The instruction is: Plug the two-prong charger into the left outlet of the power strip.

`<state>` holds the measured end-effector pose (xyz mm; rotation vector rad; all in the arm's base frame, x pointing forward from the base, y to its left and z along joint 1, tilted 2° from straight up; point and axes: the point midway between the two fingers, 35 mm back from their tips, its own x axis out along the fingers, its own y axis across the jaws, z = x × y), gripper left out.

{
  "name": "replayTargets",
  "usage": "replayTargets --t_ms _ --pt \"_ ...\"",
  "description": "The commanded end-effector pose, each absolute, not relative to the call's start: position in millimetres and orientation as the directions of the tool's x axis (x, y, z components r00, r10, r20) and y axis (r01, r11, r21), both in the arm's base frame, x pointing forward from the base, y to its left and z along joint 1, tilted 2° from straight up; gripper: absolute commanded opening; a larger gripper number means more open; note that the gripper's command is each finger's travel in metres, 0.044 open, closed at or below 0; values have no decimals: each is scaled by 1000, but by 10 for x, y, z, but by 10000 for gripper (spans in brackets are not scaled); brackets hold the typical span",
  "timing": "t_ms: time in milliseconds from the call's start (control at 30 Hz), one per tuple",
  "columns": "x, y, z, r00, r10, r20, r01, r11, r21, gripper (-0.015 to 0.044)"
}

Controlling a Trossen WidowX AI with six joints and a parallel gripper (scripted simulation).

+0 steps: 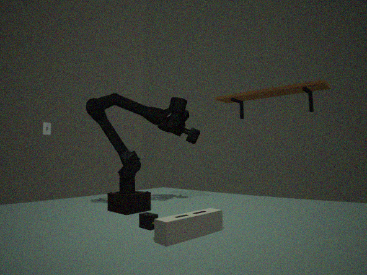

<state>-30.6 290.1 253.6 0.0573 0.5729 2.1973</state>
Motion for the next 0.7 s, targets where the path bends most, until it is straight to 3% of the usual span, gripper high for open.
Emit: replayTargets --t_ms 0,667 --pt "-298 2905 2533 -641 752 -154 -731 -537 421 426" --pt "719 3075 2147 -311 891 -332 -881 -139 452 440"
